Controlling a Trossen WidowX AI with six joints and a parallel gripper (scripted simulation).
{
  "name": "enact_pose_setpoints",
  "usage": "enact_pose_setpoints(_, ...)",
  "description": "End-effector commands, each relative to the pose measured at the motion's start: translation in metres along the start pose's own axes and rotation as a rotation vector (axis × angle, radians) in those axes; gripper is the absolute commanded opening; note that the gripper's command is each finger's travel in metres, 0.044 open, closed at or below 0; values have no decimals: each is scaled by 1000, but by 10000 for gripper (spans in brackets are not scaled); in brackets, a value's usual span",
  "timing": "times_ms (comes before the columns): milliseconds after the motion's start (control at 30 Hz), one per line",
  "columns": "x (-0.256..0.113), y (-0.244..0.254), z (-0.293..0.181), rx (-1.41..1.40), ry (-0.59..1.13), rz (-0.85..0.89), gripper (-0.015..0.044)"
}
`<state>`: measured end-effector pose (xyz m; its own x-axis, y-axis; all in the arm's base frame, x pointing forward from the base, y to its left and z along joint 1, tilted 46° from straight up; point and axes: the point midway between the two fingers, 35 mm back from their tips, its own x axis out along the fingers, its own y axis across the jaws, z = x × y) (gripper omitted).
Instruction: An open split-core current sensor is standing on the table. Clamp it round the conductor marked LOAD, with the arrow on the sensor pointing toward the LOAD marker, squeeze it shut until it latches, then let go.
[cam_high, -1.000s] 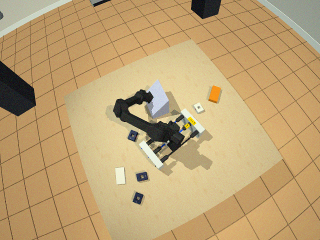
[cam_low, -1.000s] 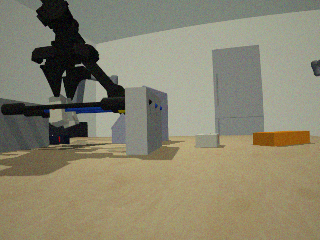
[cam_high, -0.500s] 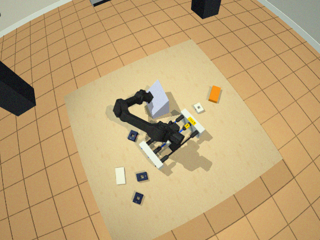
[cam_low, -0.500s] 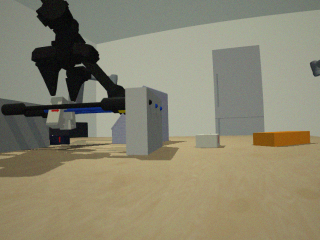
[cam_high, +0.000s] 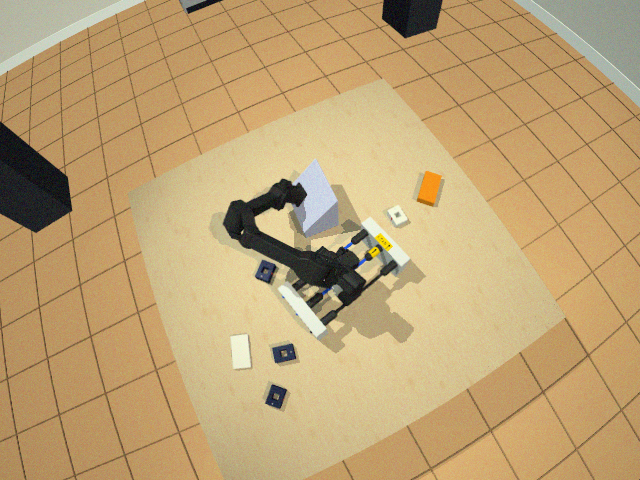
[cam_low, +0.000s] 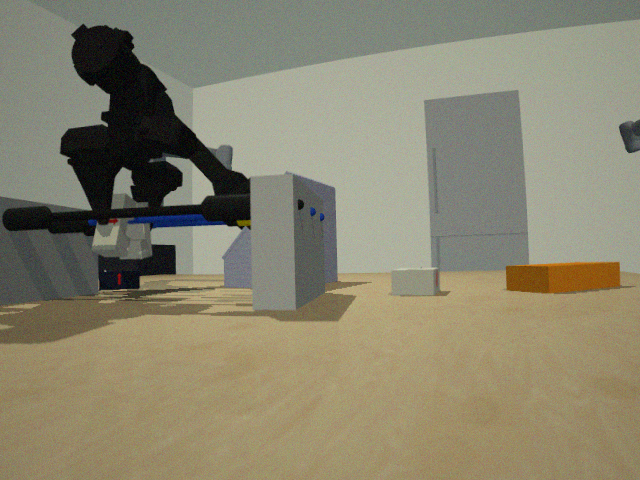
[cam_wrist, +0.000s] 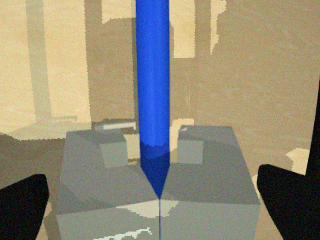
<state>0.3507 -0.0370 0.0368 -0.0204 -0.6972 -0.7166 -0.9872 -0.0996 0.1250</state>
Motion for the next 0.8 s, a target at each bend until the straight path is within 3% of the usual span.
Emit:
enact_pose_setpoints(0,5,0,-2,-2,6,-4,440)
enact_pose_setpoints(533,28,0,-3,-2,7,-4,440)
enact_pose_setpoints(767,23,0,-2,6,1,-8,393)
